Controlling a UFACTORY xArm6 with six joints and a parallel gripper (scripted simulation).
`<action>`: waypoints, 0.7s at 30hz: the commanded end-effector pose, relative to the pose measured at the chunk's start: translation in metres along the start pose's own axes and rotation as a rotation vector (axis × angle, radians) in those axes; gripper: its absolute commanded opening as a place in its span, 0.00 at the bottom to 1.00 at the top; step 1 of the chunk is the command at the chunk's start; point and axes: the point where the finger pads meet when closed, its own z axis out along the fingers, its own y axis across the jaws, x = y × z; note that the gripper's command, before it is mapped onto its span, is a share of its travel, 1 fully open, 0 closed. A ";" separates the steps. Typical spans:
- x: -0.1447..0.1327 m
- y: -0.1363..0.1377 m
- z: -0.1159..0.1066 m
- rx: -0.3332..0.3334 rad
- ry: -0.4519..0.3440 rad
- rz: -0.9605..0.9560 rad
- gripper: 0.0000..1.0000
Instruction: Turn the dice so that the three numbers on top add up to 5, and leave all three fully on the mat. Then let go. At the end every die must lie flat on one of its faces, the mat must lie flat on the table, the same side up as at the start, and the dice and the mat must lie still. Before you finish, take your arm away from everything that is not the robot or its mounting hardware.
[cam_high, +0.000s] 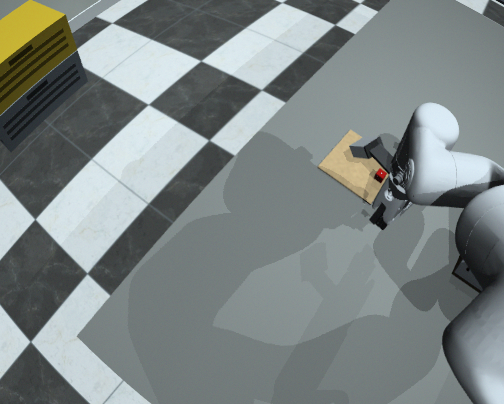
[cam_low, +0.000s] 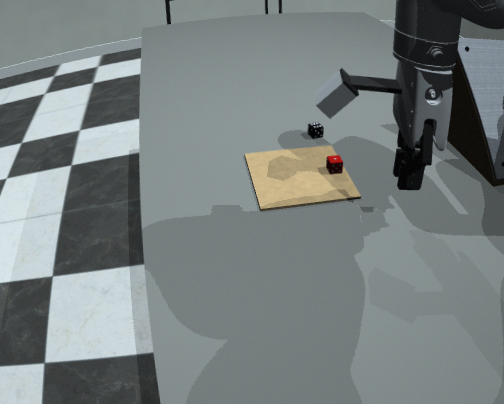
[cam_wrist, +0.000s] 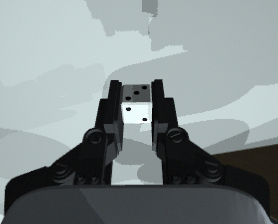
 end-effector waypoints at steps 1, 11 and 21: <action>-0.001 -0.002 -0.041 0.003 -0.004 -0.001 0.15; -0.001 -0.002 -0.049 0.003 -0.004 -0.001 0.15; 0.062 0.026 -0.057 0.002 -0.003 -0.090 0.15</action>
